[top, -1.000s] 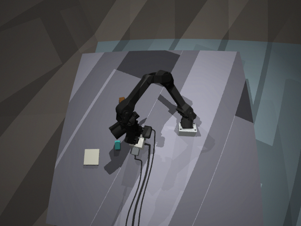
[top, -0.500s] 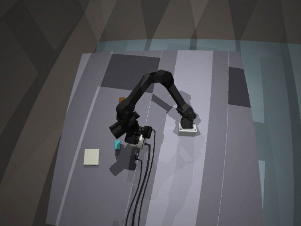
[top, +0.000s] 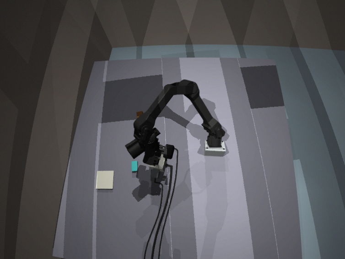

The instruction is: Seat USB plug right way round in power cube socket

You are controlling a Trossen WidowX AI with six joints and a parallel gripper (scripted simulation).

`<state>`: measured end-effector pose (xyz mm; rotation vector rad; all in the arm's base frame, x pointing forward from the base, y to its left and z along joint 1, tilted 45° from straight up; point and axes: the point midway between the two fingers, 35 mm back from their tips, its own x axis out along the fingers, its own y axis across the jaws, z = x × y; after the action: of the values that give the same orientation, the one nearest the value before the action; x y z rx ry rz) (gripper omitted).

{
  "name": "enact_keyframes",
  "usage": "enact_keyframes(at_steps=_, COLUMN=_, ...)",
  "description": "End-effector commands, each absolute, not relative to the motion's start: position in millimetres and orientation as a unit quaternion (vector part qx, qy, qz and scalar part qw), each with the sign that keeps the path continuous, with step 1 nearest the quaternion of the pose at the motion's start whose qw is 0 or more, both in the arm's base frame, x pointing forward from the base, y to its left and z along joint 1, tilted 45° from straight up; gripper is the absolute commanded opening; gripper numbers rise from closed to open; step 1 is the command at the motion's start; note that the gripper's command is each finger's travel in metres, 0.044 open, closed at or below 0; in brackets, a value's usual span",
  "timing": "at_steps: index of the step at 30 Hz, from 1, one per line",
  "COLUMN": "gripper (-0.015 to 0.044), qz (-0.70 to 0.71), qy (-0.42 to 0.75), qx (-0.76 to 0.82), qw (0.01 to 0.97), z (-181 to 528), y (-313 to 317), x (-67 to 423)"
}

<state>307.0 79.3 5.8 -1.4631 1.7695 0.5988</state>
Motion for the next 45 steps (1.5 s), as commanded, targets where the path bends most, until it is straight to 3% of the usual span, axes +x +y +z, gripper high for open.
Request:
enact_keyframes(at_steps=1, gripper=0.0000, qz=0.238, qy=0.691, qx=-0.570, qw=0.376, z=4.6, y=79.3, x=305.8)
enact_keyframes(at_steps=45, gripper=0.0000, qz=0.239, qy=0.691, qx=-0.570, qw=0.376, z=0.6, y=75.7, x=305.3)
